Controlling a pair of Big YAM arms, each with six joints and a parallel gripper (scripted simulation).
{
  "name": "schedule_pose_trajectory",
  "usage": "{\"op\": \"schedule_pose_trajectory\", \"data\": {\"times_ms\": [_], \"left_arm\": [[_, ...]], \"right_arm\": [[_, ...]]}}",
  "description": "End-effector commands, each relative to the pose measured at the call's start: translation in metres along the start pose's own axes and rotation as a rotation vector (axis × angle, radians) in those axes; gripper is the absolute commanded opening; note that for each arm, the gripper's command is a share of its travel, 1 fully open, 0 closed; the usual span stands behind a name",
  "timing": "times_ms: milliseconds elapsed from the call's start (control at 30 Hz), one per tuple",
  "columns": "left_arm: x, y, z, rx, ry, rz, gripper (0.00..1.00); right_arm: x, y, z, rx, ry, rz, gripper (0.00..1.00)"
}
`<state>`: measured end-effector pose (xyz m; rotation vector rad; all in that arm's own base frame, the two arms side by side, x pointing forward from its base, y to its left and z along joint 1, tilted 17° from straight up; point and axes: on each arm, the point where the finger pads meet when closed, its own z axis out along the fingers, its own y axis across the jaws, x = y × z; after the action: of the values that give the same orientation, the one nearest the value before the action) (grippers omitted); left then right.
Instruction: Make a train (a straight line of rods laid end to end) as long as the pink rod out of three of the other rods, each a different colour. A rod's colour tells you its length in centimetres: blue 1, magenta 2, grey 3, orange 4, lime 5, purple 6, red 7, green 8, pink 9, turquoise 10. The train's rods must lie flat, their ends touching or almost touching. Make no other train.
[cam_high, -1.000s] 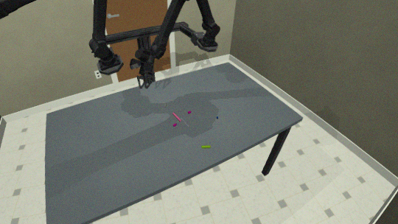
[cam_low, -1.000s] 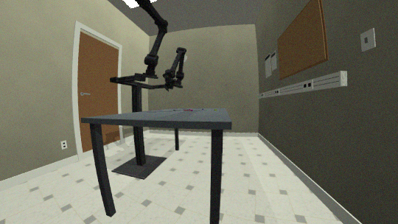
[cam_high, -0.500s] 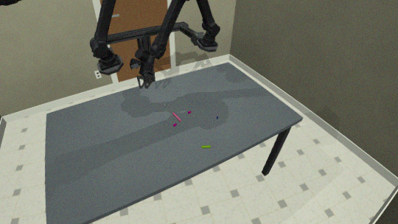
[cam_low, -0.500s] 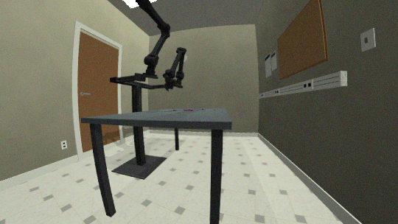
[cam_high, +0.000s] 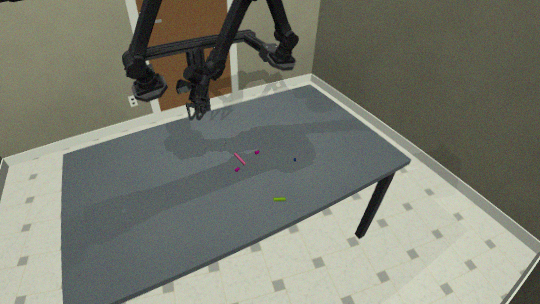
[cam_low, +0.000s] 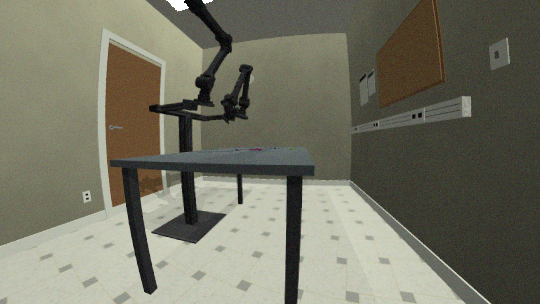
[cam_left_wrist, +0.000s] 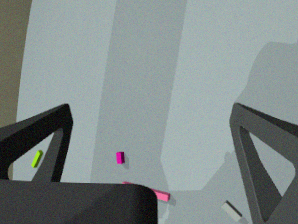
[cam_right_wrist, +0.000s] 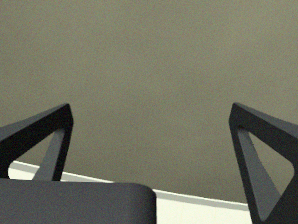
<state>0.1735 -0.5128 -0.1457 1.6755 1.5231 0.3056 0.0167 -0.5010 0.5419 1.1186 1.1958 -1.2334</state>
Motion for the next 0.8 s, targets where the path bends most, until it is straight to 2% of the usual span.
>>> {"op": "schedule_pose_trajectory", "data": {"times_ms": [0, 233, 300, 500, 567, 600, 767], "left_arm": [[-0.012, 0.004, 0.0, -0.008, -0.019, -0.014, 1.0], [-0.012, 0.004, 0.0, -0.008, -0.019, -0.014, 1.0], [-0.005, 0.006, 0.009, 0.0, 0.006, 0.008, 1.0], [0.038, 0.002, 0.04, 0.12, 0.125, 0.226, 1.0], [0.038, 0.002, 0.04, 0.12, 0.125, 0.226, 1.0], [0.052, 0.001, 0.048, 0.167, 0.159, 0.293, 1.0], [0.082, -0.001, 0.061, 0.273, 0.219, 0.421, 1.0]], "right_arm": [[-0.025, -0.011, -0.008, 0.025, -0.063, 0.023, 1.0], [-0.025, -0.012, -0.009, 0.028, -0.065, 0.026, 1.0], [-0.025, -0.012, -0.009, 0.028, -0.065, 0.026, 1.0], [-0.025, -0.012, -0.009, 0.028, -0.065, 0.026, 1.0], [-0.025, -0.012, -0.009, 0.028, -0.065, 0.026, 1.0], [-0.025, -0.012, -0.009, 0.028, -0.065, 0.026, 1.0], [-0.025, -0.012, -0.009, 0.028, -0.065, 0.026, 1.0]]}}
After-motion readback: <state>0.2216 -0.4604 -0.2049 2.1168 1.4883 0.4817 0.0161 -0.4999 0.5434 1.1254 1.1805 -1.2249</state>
